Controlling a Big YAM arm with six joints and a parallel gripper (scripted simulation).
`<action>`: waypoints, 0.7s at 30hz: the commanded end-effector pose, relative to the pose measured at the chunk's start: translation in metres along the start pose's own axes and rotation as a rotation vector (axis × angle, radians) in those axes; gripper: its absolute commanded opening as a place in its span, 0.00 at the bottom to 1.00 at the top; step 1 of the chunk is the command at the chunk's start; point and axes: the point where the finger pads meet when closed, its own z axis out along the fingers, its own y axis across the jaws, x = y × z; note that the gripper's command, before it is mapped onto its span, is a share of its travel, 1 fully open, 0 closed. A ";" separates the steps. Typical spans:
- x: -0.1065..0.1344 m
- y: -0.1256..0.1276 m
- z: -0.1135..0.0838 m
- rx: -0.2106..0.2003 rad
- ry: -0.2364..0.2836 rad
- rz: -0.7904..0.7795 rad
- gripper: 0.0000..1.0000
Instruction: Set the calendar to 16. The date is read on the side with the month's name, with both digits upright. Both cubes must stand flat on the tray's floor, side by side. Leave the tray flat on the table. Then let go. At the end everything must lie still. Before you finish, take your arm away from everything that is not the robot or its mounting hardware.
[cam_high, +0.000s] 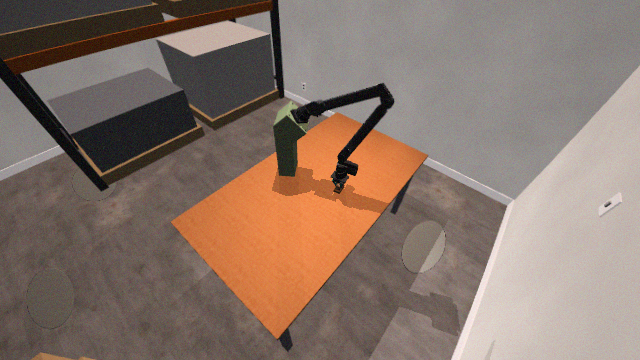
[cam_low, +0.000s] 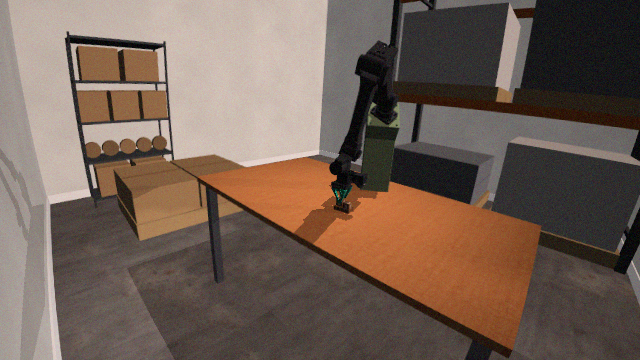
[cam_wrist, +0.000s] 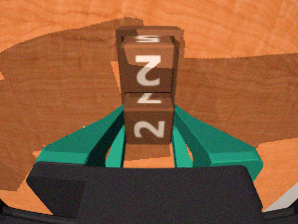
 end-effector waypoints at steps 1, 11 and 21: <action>-0.007 0.017 0.003 -0.029 -0.009 0.011 0.28; -0.007 0.017 0.003 -0.029 -0.009 0.011 0.28; -0.007 0.014 0.004 -0.023 -0.009 0.009 0.28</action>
